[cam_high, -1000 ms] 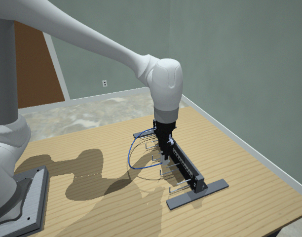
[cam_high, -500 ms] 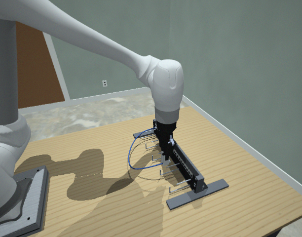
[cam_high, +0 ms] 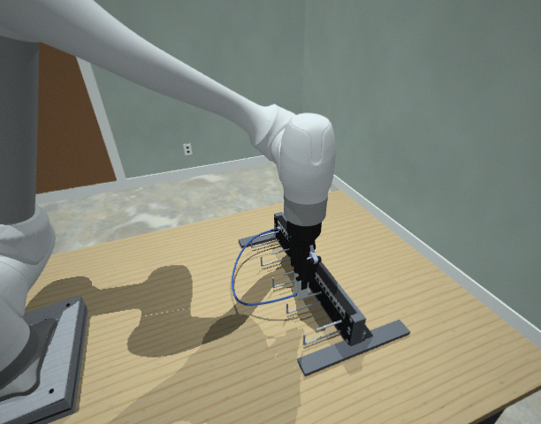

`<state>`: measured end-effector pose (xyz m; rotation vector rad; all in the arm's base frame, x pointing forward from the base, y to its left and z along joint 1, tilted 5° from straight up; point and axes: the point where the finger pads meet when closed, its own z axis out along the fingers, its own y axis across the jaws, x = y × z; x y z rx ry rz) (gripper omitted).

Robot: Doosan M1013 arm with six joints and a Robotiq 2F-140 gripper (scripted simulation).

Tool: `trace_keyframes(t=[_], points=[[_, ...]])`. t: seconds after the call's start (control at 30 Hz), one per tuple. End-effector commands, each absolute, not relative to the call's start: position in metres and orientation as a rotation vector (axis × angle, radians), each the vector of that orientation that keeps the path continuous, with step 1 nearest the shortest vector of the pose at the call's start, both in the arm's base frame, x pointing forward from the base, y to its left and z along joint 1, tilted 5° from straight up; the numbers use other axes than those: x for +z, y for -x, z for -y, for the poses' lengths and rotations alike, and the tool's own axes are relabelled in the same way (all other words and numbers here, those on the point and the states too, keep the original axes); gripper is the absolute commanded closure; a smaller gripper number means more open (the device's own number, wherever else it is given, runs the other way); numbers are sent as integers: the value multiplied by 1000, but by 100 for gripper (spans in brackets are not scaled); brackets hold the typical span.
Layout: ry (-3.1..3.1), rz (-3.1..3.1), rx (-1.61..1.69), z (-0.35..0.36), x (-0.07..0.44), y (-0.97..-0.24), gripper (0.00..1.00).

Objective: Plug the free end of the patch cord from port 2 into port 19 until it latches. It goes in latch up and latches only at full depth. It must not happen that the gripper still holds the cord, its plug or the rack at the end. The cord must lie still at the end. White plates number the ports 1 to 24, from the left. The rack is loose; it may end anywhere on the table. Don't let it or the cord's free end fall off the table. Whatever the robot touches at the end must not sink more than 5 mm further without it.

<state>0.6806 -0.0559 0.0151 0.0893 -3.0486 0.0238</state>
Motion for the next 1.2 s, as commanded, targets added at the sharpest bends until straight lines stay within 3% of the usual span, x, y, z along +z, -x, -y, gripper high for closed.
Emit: trace_keyframes(t=[0.0,1.17], points=[[-89,3049,24,56,11,-685,100],[-89,3049,24,56,2,-693,100]])
